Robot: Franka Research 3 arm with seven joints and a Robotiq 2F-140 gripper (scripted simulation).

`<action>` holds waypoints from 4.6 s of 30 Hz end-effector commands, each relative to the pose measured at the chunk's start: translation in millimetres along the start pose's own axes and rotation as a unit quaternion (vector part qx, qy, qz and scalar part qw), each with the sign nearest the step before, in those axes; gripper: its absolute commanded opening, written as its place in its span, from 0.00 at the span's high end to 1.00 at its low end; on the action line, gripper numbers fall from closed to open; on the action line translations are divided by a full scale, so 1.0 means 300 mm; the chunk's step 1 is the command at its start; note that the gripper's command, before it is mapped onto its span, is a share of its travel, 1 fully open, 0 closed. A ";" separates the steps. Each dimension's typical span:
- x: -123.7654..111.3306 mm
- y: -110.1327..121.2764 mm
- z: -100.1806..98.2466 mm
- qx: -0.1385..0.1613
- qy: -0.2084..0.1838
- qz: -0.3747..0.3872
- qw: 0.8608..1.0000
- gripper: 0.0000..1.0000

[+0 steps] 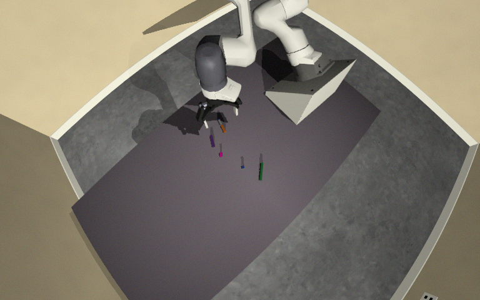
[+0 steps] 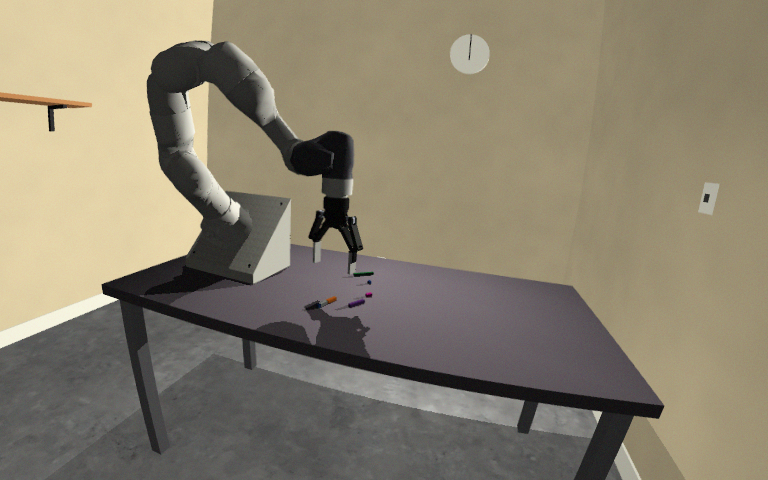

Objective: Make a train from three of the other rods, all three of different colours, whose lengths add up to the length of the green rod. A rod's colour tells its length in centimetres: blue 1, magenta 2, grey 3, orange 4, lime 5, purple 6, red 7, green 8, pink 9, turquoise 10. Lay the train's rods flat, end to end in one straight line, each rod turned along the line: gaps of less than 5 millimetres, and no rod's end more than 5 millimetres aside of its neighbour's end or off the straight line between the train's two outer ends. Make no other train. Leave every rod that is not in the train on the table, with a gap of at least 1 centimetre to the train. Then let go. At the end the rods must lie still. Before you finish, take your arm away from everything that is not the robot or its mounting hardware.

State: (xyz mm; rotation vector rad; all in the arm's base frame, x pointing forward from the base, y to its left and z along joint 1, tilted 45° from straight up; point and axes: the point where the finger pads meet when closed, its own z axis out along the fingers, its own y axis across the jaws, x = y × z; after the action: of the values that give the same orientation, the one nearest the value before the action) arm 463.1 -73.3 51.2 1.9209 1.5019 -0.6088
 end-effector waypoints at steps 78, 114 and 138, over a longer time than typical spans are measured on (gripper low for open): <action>-0.004 0.001 -0.250 0.001 -0.001 -0.001 1.000 0.00; -0.004 0.001 -0.250 0.001 -0.001 -0.001 1.000 0.00; -0.004 0.001 -0.250 0.001 -0.001 -0.001 1.000 0.00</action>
State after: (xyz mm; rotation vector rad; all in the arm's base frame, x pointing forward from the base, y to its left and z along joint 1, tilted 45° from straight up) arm 461.7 -21.1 104.0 1.9191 1.5012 -0.6124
